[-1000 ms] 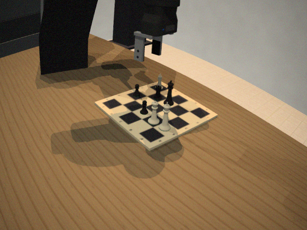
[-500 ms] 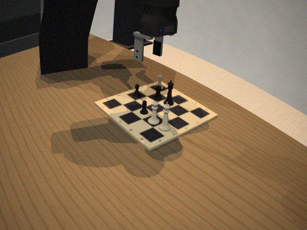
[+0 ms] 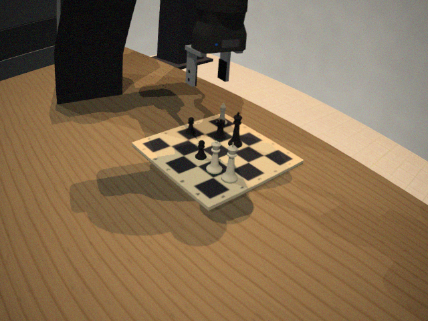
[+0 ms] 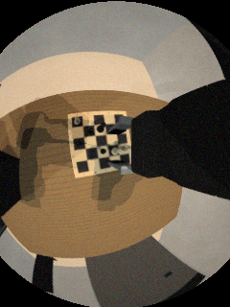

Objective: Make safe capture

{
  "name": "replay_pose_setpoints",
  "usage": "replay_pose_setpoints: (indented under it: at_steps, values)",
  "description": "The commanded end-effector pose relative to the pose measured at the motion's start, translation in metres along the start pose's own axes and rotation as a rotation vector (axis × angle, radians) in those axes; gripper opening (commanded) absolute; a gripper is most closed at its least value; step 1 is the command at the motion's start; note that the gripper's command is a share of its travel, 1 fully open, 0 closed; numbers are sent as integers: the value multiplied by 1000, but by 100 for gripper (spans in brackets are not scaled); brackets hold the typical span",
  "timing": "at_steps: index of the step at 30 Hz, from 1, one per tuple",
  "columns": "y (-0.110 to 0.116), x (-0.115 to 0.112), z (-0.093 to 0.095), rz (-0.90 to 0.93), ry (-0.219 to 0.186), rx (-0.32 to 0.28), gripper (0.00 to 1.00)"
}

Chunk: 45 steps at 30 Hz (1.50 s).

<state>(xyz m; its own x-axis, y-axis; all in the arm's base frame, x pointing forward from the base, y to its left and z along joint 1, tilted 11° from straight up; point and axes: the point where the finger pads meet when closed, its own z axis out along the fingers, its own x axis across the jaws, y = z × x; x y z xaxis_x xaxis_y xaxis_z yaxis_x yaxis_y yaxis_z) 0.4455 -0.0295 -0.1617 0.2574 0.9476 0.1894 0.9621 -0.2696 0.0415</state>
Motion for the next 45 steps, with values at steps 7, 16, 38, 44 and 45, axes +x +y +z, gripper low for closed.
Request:
replay_pose_setpoints:
  at_steps: [7,16,38,44,45]
  values:
    - [-6,6,6,328,-3,2,100]
    - [-7,11,12,684,-3,1,100]
    - [-1,17,26,1523,-2,2,100]
    - [1,16,28,1742,-4,0,100]
    - [1,15,29,1779,-4,0,100]
